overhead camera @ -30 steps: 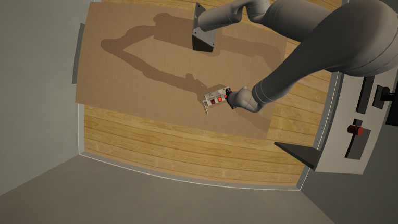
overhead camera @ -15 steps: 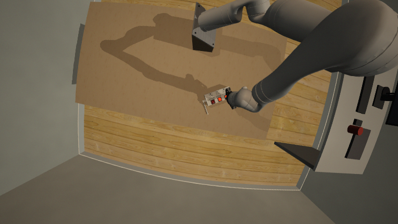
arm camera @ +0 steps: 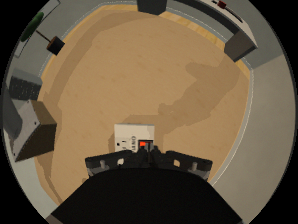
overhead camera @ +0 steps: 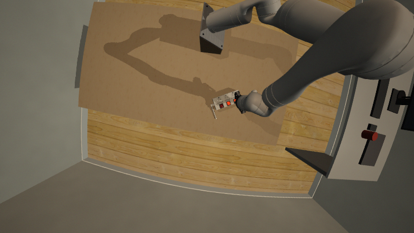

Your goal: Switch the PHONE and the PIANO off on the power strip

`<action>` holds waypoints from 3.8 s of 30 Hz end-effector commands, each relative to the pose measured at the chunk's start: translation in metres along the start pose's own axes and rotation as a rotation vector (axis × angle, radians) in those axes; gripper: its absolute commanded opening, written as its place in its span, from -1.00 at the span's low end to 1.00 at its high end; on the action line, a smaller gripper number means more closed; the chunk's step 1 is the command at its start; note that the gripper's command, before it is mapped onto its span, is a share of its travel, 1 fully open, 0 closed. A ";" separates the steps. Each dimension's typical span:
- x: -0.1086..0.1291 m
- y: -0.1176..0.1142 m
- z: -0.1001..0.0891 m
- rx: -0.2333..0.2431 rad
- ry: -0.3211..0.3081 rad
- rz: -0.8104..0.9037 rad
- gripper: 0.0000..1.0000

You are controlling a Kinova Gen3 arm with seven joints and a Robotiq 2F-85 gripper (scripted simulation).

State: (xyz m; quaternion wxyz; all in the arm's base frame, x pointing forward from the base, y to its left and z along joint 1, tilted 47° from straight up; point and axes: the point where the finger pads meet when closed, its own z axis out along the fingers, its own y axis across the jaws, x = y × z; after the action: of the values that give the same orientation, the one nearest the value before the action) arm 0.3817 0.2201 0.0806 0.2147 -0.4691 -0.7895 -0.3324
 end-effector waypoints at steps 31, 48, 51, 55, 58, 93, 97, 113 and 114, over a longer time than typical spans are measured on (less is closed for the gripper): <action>0.000 0.000 0.006 -0.001 -0.001 0.000 -1.00; 0.000 0.000 0.008 -0.001 -0.001 0.000 -1.00; 0.000 0.000 0.008 -0.001 -0.001 0.000 -1.00; 0.000 0.000 0.008 -0.001 -0.001 0.000 -1.00; 0.000 0.000 0.008 -0.001 -0.001 0.000 -1.00; 0.000 0.000 -0.030 -0.001 -0.001 0.000 -1.00; 0.000 0.000 -0.030 -0.001 -0.001 0.000 -1.00; 0.000 0.000 -0.053 -0.001 -0.001 0.000 1.00; 0.000 0.000 -0.058 -0.001 -0.001 0.000 1.00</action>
State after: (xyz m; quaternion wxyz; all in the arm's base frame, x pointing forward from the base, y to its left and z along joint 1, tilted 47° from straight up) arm 0.3775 0.1896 0.1138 0.2233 -0.4636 -0.7910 -0.3310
